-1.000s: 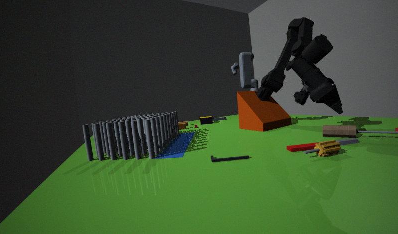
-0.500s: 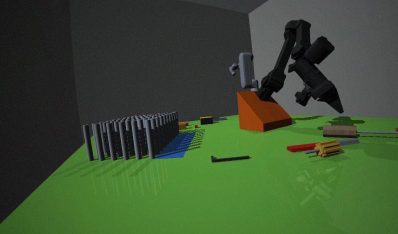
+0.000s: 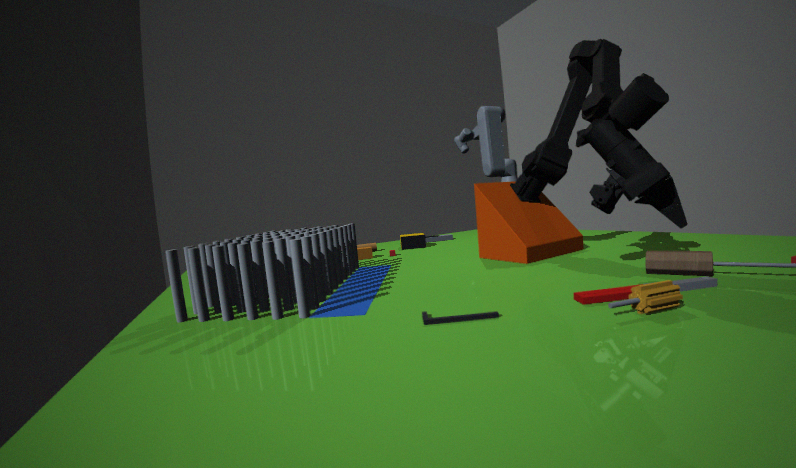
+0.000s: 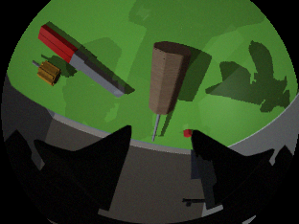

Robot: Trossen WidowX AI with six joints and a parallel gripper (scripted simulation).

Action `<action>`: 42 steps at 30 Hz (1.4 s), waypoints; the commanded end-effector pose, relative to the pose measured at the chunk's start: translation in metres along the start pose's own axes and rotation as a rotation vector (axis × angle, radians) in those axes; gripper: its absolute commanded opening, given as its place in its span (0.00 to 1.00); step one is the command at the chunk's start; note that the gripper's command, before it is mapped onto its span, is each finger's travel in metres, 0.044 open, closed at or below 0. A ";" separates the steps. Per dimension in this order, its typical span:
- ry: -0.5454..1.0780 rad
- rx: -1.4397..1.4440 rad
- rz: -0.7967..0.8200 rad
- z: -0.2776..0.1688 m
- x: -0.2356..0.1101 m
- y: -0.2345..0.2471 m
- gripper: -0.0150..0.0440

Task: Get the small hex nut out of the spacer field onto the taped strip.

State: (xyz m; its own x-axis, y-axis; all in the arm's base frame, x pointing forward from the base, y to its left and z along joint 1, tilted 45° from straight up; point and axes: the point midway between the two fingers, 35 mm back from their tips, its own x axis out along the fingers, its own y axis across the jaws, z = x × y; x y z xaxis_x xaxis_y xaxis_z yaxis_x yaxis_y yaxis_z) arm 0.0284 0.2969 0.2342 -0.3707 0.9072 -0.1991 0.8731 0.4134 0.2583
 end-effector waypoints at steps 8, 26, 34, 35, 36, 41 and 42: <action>-0.006 0.009 -0.001 0.011 0.015 0.001 0.73; -0.005 0.010 -0.001 0.027 0.039 0.001 0.73; -0.004 0.011 0.000 0.035 0.049 -0.001 0.73; -0.004 0.011 0.000 0.036 0.050 -0.001 0.73; -0.004 0.011 0.000 0.037 0.051 -0.001 0.73; -0.003 0.012 0.000 0.041 0.056 -0.003 0.73; -0.003 0.012 0.000 0.041 0.056 -0.003 0.73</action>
State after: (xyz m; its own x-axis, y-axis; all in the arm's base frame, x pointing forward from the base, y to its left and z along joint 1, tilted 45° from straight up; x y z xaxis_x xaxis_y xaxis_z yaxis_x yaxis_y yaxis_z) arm 0.0198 0.3425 0.1896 -0.3700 0.9082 -0.1955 0.8744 0.4115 0.2569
